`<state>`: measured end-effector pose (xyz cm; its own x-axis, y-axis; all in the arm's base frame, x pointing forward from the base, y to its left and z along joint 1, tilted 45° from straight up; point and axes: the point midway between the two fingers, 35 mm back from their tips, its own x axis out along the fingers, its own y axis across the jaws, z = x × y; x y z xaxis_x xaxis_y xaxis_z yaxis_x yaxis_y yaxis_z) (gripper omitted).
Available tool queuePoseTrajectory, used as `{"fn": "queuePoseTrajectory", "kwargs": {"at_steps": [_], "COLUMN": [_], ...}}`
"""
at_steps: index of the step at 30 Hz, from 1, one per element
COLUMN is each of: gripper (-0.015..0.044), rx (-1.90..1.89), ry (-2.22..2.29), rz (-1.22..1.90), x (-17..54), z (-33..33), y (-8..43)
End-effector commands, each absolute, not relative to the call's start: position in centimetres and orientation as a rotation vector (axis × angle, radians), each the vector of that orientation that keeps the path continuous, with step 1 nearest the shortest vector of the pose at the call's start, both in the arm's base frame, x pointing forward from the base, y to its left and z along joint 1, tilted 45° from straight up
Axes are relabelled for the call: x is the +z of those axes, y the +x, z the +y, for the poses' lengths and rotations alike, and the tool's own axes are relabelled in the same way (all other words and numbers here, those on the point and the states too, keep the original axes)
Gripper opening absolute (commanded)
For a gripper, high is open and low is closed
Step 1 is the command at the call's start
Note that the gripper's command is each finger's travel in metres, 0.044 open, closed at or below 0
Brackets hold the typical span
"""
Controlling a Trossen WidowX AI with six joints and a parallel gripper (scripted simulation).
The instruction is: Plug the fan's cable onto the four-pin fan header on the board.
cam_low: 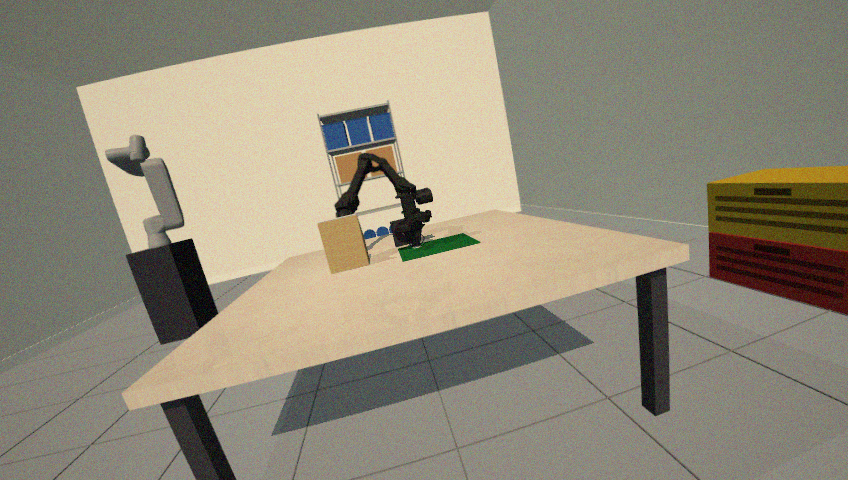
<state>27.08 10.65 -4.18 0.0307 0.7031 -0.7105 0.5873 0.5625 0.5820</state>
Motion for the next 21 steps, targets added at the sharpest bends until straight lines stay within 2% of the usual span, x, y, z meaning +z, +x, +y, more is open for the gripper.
{"fn": "queuePoseTrajectory", "kwargs": {"at_steps": [1, 7, 14, 21], "gripper": [0.0260, 0.0260, 0.0260, 0.0260], "rx": [0.126, 0.124, 0.124, 0.122], "ry": [1.101, 1.106, 1.106, 1.102], "rz": [1.644, 1.647, 1.647, 1.642], "x": [-4.2, -0.5, -0.4, -3.5], "z": [10.6, 6.9, 6.6, 2.8], "y": [27.1, 27.0, 27.1, 33.0]}}
